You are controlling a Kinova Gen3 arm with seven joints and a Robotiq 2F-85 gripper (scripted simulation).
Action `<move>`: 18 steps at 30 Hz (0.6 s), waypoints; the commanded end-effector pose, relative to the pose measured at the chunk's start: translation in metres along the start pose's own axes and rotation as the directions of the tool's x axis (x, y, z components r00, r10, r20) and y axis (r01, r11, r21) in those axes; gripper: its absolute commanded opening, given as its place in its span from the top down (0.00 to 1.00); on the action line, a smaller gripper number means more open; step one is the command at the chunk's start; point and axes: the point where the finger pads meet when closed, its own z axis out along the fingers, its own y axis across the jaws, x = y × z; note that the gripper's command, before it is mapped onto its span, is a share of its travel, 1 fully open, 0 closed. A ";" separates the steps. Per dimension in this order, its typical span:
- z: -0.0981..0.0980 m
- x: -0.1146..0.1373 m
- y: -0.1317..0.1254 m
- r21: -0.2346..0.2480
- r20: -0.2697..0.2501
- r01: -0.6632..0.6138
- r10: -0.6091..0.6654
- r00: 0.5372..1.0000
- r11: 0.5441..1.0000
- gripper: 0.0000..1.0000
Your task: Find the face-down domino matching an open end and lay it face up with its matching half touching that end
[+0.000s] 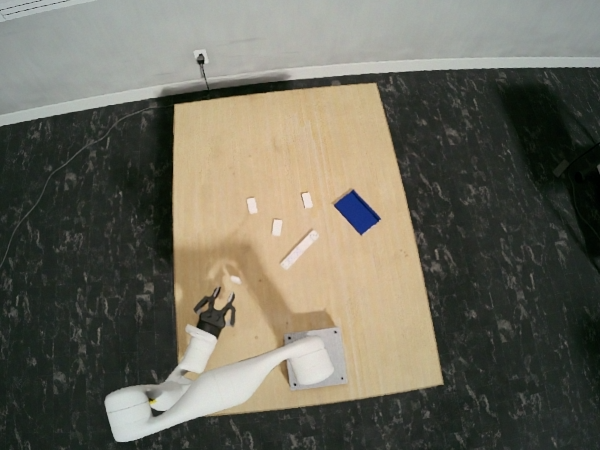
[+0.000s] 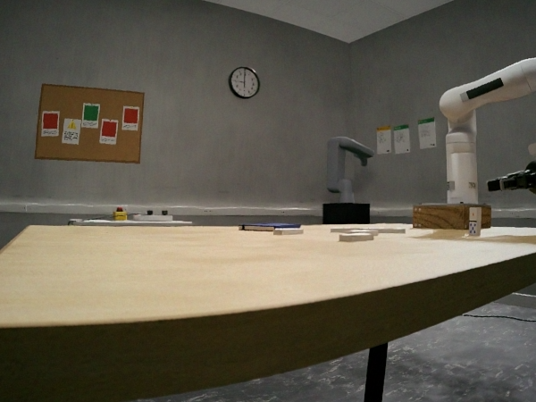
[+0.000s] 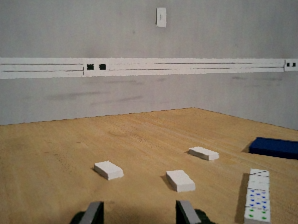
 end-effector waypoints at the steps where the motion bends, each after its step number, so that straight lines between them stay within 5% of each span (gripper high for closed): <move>1: 0.002 0.003 -0.001 0.001 0.000 -0.001 0.001 1.000 1.000 0.51; 18: 0.025 0.030 -0.002 0.005 -0.002 -0.004 0.004 1.000 1.000 0.51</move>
